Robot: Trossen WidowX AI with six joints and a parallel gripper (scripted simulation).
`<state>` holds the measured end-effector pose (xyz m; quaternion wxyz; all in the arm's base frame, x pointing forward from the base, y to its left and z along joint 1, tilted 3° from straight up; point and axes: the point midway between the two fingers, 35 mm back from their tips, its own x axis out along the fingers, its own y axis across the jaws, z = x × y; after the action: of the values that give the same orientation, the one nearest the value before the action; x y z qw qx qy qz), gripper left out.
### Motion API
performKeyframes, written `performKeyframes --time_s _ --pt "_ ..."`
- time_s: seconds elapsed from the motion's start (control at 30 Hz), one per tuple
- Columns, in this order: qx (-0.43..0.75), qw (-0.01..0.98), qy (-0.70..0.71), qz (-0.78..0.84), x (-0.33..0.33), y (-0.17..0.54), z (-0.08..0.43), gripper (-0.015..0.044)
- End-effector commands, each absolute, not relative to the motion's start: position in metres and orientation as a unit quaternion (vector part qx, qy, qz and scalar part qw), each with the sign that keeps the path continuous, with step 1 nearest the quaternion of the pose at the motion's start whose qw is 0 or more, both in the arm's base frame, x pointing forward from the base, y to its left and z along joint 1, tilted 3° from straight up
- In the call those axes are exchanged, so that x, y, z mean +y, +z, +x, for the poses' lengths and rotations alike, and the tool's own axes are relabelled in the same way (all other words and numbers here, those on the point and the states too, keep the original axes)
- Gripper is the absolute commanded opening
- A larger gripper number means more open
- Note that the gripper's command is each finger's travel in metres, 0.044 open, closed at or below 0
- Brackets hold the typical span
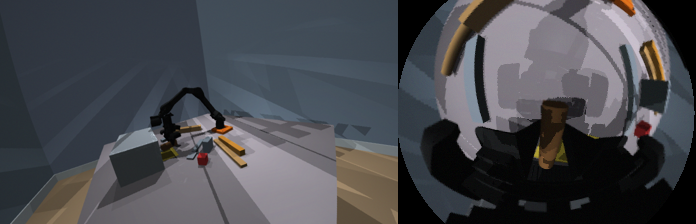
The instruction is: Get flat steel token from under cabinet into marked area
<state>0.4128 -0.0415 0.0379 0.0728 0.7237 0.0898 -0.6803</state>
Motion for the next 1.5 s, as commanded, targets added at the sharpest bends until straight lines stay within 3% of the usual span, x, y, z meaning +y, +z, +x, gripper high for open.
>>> performKeyframes --time_s 0.0,1.47 --pt "0.094 0.073 -0.68 0.723 -0.033 0.037 0.411 0.0" --pt "0.094 0.073 -0.681 0.723 -0.032 0.035 0.385 0.0"
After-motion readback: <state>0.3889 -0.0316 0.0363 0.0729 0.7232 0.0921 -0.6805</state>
